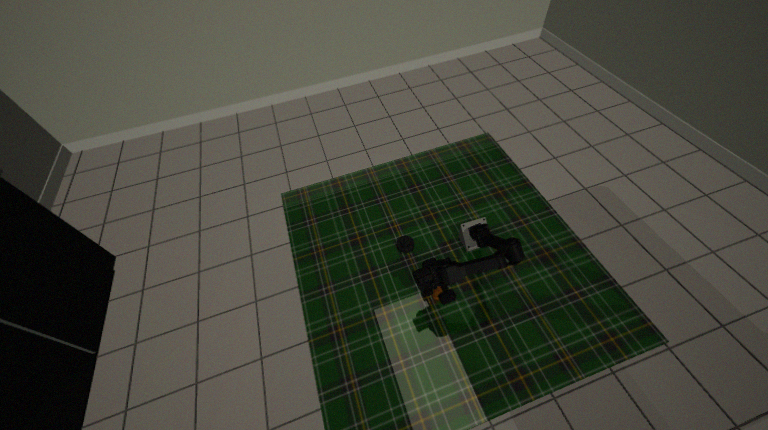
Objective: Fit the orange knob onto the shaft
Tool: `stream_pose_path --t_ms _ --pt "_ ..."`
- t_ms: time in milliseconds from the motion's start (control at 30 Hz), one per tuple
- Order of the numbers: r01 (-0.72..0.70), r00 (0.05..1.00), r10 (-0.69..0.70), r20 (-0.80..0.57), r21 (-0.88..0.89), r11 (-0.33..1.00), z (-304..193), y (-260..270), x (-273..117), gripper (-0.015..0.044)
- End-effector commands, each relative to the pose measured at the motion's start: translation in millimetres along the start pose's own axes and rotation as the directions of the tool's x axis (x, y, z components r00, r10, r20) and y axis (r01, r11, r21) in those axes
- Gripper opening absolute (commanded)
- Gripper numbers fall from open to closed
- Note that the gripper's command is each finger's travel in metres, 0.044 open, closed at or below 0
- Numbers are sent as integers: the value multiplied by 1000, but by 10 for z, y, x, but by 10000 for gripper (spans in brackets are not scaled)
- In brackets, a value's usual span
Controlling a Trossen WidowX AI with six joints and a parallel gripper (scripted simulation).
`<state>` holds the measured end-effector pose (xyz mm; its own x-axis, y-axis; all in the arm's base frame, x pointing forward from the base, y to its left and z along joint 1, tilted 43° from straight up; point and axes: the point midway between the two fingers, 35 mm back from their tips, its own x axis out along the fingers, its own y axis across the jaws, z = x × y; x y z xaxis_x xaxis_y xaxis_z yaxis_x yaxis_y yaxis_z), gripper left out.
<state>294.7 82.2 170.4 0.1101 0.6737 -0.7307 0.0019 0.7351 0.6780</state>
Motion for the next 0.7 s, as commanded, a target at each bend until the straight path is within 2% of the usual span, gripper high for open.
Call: stream_pose_path --t_ms 0,667 --pt "-1 1000 1 -1 5 1000 2 -6 71 440" --pt "-2 1000 2 0 5 1000 6 -3 390 440"
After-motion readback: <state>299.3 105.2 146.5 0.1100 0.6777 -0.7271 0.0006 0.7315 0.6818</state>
